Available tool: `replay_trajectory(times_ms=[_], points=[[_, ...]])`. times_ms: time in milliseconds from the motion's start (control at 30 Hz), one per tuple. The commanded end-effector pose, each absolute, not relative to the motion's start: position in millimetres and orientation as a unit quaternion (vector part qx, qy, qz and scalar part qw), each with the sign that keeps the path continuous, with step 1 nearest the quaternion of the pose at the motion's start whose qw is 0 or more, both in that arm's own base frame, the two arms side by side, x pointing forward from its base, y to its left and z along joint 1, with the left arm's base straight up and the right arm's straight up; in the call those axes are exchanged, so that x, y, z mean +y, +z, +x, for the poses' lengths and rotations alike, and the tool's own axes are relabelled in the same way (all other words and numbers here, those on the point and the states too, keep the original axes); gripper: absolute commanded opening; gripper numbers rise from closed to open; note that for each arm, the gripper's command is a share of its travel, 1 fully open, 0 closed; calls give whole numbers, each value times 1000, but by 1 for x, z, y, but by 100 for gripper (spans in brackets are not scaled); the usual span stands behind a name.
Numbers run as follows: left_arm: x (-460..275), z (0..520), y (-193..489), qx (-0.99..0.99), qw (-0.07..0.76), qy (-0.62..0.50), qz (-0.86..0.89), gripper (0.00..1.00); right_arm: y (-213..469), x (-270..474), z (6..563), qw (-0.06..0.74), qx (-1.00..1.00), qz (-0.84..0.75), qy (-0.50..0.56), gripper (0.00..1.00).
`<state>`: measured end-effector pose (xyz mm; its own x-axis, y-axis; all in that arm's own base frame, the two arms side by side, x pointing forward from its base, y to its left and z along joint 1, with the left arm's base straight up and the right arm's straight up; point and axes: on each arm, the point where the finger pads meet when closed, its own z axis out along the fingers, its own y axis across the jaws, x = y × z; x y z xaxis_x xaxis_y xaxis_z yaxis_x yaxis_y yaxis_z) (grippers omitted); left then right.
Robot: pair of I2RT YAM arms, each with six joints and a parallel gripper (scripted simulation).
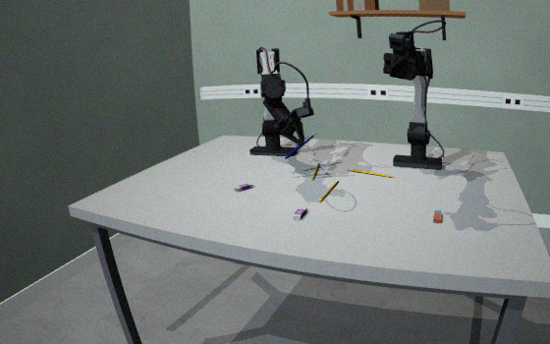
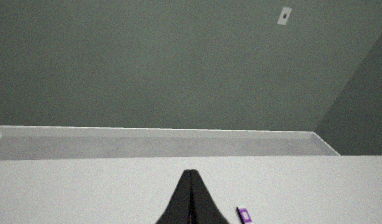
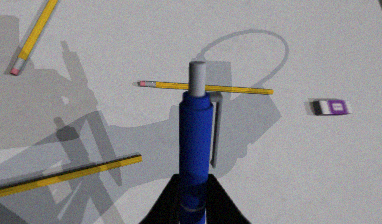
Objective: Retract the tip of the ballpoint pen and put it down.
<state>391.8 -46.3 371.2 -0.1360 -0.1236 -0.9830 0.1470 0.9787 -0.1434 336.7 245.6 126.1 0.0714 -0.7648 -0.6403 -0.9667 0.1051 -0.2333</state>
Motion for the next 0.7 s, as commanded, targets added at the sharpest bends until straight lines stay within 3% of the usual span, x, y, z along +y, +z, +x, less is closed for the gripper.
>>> replay_trajectory(times_ms=[0,233,667], points=[[-28,390,375,732,680,-52,11,1,121,248,338,329,663,-655,152,14],[5,379,397,704,710,21,2,1,121,248,338,329,663,-655,152,14],[-4,380,388,717,697,-7,6,1,107,216,359,288,724,-614,125,14]])
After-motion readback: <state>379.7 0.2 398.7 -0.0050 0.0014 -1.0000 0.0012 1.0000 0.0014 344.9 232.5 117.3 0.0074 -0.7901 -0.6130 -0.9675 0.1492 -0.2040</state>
